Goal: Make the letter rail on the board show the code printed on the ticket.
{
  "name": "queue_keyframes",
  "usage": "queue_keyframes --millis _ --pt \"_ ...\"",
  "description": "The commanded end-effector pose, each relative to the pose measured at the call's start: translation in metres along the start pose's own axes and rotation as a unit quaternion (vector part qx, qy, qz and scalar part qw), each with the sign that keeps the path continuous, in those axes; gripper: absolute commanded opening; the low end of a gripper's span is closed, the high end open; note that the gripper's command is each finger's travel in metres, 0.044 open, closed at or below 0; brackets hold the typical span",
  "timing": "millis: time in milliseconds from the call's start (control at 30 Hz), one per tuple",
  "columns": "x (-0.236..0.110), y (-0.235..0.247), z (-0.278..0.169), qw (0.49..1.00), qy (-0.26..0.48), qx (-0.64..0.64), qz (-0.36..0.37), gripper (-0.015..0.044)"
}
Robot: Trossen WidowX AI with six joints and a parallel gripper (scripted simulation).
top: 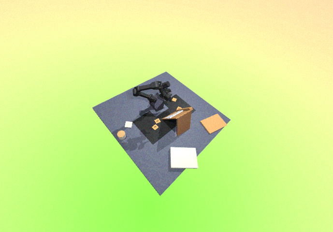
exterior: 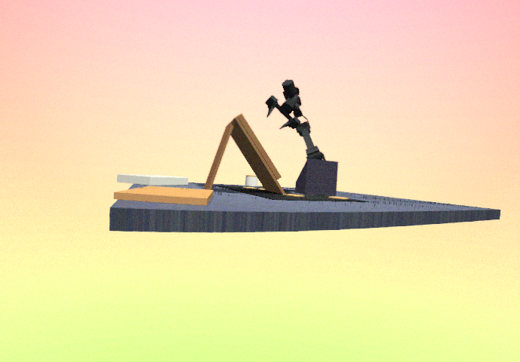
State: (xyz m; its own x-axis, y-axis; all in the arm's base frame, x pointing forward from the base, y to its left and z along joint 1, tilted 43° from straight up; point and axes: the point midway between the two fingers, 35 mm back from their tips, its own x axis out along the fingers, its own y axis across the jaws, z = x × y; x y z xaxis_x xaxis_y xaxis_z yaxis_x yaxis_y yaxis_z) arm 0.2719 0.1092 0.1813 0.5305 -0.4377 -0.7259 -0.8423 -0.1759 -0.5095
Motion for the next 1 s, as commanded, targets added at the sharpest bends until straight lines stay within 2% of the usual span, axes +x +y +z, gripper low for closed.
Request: queue_keyframes --millis 0,133,300,667,967 --pt "0.028 0.003 -0.025 0.982 0.035 0.186 0.027 0.034" --pt "0.059 0.011 -0.057 0.906 0.088 0.413 0.041 0.034" --pt "0.09 0.028 -0.093 0.75 0.157 0.641 0.03 0.034" --pt "0.121 0.06 -0.14 0.464 0.238 0.853 -0.025 0.034" --pt "0.142 0.093 -0.172 0.174 0.281 0.939 -0.093 0.034"
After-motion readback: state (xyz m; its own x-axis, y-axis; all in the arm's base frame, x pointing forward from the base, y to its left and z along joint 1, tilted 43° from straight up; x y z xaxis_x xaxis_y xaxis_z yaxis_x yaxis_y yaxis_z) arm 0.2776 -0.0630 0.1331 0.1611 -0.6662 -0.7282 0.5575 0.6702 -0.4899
